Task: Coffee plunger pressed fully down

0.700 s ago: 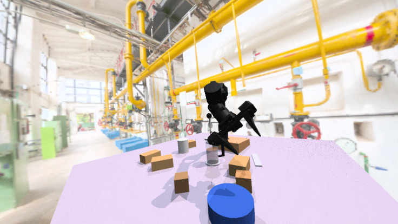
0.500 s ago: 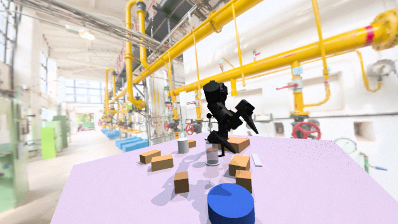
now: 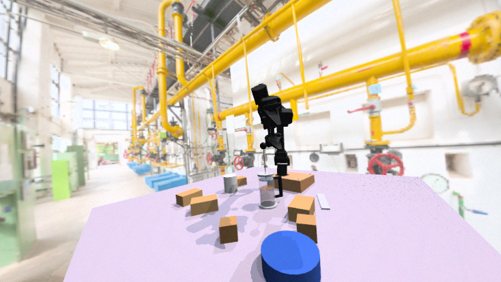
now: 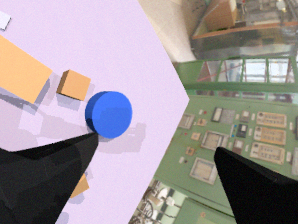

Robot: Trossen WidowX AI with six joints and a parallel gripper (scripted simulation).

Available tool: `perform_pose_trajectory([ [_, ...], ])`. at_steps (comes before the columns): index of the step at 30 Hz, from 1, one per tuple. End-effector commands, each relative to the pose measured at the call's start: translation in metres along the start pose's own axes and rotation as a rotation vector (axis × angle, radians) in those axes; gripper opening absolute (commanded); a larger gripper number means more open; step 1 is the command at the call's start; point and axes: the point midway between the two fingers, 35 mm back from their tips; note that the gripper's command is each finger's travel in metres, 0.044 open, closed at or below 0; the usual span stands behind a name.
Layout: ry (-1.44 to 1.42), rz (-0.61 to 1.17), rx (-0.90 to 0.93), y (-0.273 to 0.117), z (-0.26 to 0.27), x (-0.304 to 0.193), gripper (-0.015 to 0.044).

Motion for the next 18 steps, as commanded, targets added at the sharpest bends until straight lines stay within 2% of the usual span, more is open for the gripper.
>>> perform_pose_trajectory([
  [1,0.498,0.139,-0.036,-0.068,0.017,0.002,0.0440],
  [10,1.024,0.266,-0.167,-0.135,0.044,0.011,0.0440],
  [18,1.509,0.342,-0.361,-0.184,0.078,0.025,0.0440],
])
Point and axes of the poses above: the point midway between the two fingers, 35 mm back from their tips, its own y axis out along the fingers, its own z axis across the jaws, x = y × z, and after that the axes turned 15 degrees about -y, right-handed
